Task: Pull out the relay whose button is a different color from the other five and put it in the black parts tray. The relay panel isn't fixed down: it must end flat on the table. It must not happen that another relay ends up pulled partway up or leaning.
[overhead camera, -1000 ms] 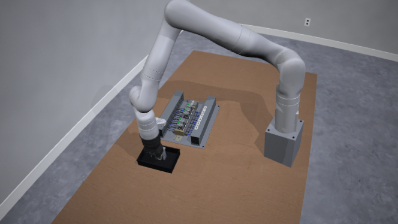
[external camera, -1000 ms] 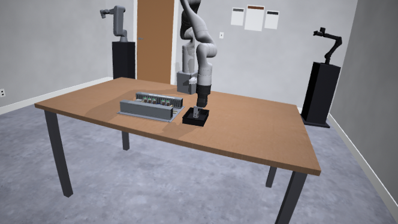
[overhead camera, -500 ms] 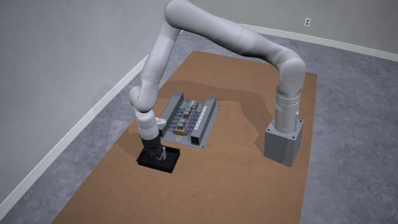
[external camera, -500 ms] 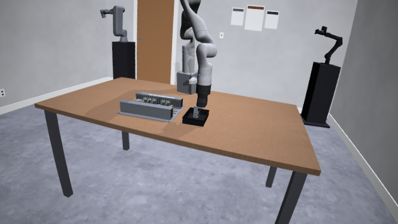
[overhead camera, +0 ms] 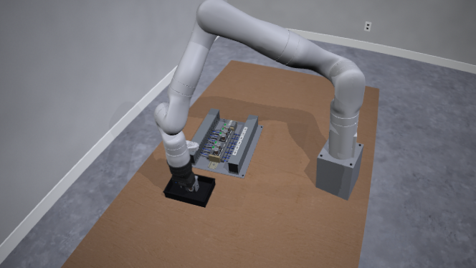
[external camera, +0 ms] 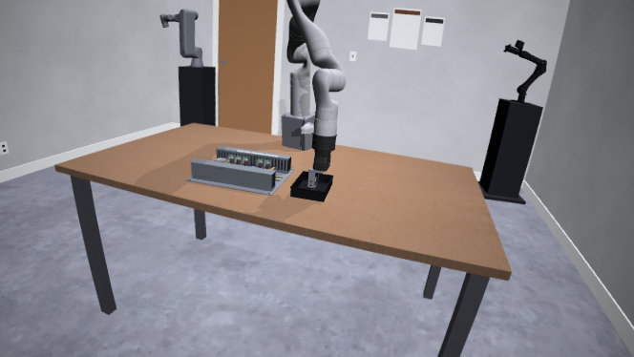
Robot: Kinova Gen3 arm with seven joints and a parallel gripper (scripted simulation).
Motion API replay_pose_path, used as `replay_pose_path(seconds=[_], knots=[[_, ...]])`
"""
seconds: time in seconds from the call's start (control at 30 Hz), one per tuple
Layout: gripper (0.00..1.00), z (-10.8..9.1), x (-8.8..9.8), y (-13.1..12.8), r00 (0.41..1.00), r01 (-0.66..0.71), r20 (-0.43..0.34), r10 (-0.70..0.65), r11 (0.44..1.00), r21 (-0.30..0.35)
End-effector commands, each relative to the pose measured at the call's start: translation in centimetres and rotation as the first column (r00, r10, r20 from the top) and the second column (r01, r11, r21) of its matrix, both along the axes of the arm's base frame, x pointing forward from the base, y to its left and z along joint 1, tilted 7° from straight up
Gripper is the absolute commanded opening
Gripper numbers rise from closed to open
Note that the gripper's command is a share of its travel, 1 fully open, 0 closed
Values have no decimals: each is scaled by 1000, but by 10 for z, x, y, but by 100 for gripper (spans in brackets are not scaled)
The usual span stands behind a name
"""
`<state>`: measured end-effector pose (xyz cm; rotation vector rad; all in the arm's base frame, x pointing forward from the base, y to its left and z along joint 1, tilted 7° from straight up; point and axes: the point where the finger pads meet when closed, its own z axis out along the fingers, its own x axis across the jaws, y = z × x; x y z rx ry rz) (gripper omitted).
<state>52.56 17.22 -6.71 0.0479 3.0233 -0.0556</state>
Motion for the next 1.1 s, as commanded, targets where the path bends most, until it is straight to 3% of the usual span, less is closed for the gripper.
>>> replay_pose_path(seconds=[0.0, 1.07], knots=[[98, 1, 1, 0, 1000, 0, 2, 0, 1000, 1], [98, 7, 0, 1, 1000, 0, 2, 0, 1000, 1]])
